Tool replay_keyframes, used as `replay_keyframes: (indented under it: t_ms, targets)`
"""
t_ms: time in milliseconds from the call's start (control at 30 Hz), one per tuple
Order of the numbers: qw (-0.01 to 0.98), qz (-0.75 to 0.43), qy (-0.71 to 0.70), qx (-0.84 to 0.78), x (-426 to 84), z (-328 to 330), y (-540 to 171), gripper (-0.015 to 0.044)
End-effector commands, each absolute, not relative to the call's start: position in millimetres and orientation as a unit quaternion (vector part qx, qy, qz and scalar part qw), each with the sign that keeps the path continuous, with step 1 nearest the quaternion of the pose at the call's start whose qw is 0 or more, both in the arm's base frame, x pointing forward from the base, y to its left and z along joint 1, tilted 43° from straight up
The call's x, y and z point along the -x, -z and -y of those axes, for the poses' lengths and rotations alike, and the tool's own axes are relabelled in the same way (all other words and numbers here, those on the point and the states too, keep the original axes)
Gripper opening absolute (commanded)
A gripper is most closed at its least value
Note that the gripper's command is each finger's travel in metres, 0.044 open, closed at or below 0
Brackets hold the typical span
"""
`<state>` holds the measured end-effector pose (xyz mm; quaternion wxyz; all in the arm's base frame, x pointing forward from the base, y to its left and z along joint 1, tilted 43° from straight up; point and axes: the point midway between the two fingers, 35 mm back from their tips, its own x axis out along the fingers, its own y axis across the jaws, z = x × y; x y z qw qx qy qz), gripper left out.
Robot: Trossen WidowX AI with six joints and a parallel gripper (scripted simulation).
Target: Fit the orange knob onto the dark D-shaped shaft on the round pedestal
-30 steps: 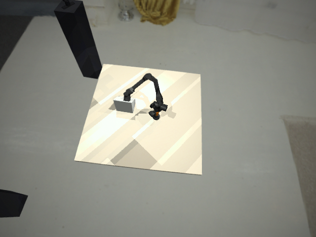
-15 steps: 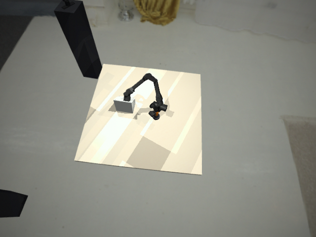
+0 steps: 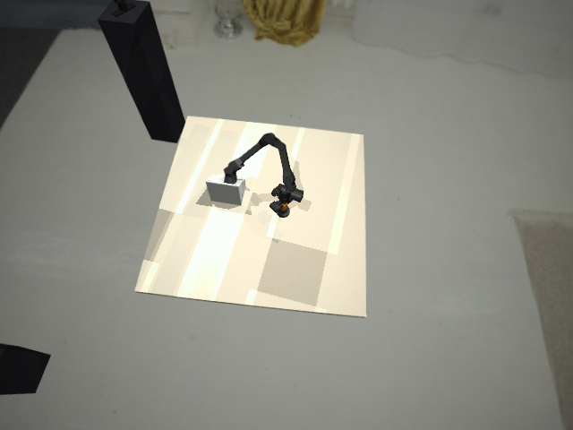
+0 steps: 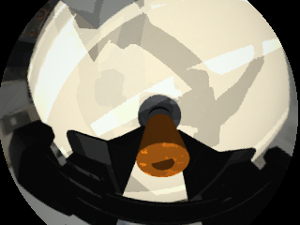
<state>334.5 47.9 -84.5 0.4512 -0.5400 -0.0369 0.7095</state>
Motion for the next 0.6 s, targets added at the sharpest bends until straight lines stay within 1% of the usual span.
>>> replay_keyframes:
  t_ms: [0, 567]
  targets:
    - [0.451, 0.038, -0.709, 0.541, -334.6, -48.7, 85.5, 0.0000]
    - [0.451, 0.038, -0.709, 0.541, -332.5, -45.6, 81.1, 0.0000]
